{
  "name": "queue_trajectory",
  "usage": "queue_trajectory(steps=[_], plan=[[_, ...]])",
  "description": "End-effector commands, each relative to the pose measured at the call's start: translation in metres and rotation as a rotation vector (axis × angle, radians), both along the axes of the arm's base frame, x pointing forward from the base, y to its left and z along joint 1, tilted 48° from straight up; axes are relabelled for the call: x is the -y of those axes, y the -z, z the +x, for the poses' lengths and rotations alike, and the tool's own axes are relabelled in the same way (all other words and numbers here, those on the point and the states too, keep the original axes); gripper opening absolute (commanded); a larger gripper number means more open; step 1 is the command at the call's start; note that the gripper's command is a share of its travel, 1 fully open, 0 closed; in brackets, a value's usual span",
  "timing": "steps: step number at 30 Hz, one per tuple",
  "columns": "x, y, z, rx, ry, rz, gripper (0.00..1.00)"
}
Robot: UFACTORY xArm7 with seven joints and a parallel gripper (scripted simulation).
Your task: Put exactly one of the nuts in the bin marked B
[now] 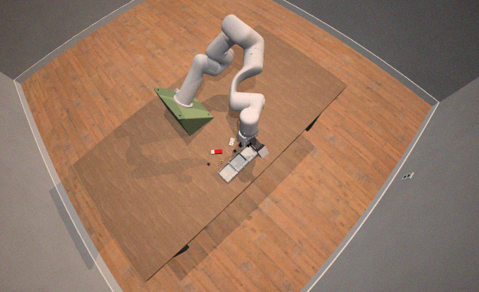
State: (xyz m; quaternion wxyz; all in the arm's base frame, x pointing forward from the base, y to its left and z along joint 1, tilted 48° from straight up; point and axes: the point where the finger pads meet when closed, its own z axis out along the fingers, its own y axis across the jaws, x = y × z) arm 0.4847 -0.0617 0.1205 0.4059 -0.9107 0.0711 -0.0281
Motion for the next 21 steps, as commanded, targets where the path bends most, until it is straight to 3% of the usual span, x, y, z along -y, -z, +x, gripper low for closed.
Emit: queue_trajectory(steps=[1, 8, 9, 11, 13, 21], plan=[[0.022, -0.018, -0.002, 0.005, 0.005, -0.003, 0.07], [0.022, -0.018, -0.001, 0.005, 0.005, -0.003, 0.07], [0.017, -0.012, -0.005, -0.032, 0.039, 0.002, 0.3], [0.009, 0.001, -0.011, -0.105, 0.106, 0.014, 0.3], [0.009, 0.001, -0.011, -0.105, 0.106, 0.014, 0.3], [-0.024, 0.053, -0.035, -0.116, 0.115, 0.015, 0.3]])
